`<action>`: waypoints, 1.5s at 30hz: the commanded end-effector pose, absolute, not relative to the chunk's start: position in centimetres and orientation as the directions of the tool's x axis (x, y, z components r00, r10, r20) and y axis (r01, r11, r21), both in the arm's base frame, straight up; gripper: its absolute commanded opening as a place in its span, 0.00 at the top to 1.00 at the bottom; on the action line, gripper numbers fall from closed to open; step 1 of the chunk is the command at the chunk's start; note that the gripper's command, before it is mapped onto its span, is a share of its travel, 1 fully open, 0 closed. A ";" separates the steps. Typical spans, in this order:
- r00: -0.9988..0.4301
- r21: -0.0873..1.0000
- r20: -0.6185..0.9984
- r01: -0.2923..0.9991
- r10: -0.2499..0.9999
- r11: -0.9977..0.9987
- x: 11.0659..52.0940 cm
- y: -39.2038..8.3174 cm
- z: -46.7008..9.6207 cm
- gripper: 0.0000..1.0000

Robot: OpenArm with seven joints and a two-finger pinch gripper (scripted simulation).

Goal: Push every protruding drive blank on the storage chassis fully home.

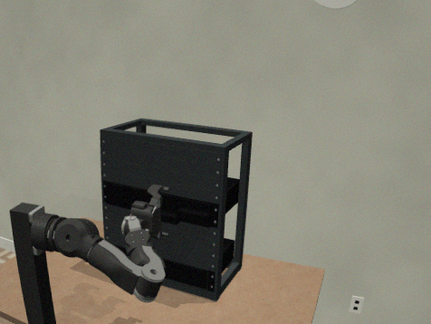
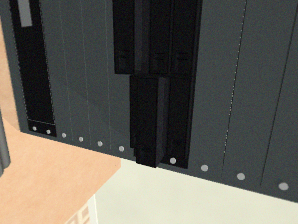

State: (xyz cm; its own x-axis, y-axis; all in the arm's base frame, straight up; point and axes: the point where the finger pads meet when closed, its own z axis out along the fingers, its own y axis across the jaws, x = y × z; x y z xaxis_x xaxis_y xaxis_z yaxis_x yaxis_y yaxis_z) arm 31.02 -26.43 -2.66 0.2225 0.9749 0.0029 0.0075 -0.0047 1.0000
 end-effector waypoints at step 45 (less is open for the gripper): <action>0.221 1.000 0.000 0.008 0.975 -0.002 31.1 -26.4 -2.6 1.00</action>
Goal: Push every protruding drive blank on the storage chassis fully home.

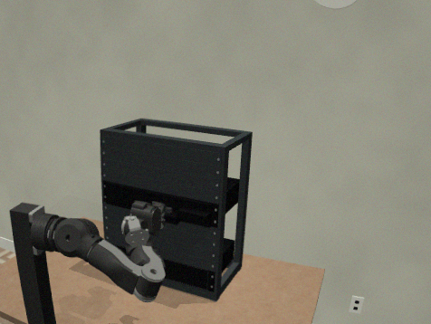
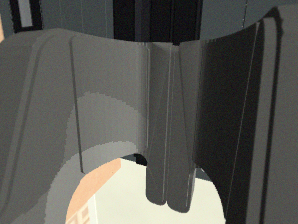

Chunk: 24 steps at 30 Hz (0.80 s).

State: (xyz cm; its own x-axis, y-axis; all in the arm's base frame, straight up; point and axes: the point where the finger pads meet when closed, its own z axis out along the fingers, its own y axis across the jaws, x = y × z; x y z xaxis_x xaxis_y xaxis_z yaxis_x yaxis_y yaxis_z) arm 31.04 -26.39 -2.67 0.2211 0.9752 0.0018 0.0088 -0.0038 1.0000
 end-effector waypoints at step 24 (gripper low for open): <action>0.225 1.000 0.000 0.010 0.974 -0.002 36.1 -20.7 -11.7 1.00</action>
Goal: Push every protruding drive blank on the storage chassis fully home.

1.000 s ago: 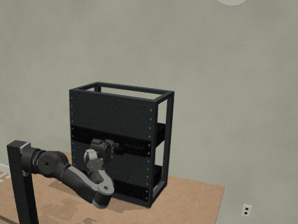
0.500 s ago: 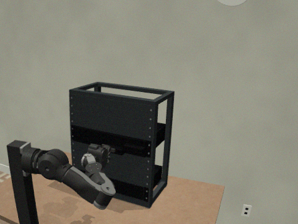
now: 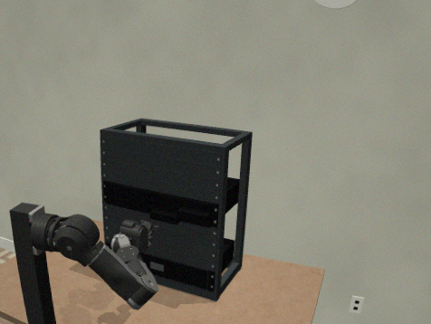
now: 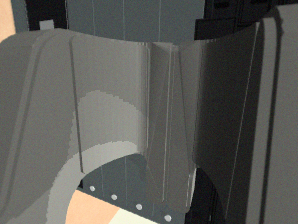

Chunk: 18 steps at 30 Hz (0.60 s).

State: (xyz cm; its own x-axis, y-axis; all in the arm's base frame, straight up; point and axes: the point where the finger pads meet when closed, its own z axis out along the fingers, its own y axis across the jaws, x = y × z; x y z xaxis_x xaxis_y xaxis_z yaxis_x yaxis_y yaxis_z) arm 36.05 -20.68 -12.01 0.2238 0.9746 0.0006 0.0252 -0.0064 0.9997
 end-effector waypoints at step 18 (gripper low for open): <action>0.225 1.000 0.000 0.015 0.974 -0.003 42.1 -22.1 -11.9 1.00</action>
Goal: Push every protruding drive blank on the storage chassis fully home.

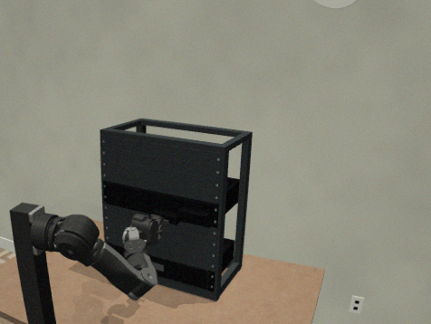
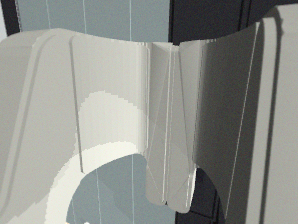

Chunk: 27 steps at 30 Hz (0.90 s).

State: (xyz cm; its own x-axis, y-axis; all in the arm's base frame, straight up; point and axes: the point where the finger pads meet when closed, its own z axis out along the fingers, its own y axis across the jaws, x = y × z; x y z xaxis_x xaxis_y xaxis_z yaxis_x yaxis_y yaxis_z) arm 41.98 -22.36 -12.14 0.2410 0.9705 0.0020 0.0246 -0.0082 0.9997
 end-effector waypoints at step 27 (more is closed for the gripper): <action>0.224 1.000 0.000 0.011 0.975 -0.003 42.5 -22.0 -11.4 1.00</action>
